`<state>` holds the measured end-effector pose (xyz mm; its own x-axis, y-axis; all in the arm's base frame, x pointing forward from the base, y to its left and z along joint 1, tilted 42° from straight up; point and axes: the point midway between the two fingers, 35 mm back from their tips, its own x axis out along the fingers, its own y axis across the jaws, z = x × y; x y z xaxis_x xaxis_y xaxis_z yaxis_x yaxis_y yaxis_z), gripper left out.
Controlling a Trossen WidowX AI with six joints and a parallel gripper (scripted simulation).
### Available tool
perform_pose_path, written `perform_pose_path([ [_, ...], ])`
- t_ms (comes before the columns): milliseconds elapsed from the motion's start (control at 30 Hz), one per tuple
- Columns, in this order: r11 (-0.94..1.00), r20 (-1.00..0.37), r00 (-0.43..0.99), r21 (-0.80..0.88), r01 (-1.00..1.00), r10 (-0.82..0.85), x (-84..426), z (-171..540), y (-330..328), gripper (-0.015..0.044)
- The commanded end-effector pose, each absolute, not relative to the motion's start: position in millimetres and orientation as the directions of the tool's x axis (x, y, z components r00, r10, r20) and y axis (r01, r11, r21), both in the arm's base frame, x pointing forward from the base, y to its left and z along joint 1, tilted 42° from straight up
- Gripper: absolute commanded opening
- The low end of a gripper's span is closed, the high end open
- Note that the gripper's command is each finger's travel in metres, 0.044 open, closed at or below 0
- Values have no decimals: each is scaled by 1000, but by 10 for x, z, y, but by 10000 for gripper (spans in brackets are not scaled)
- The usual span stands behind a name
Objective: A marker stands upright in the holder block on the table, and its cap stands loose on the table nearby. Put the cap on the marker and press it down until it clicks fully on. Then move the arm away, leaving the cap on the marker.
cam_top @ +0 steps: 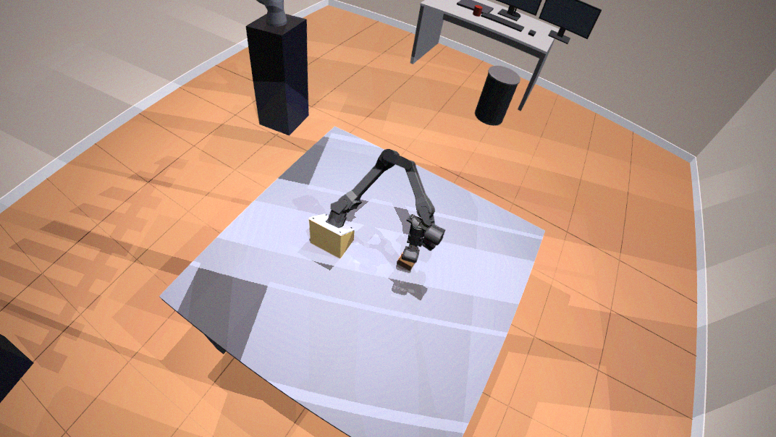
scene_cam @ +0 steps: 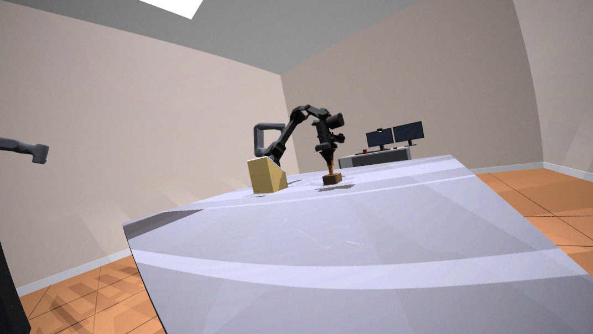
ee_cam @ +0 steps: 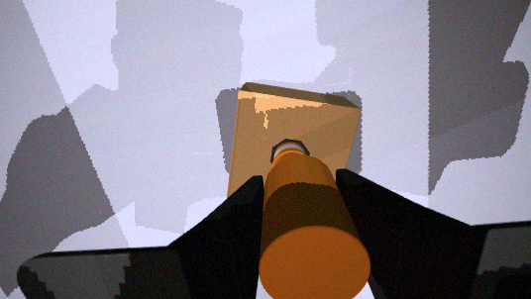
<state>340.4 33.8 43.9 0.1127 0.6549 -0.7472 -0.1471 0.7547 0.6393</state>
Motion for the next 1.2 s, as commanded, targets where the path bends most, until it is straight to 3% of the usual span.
perform_pose_path([
  [0,749,-748,74,645,-154,659,3389,278,494,0],
  [1167,748,-747,75,645,-155,660,3522,106,679,0],
])
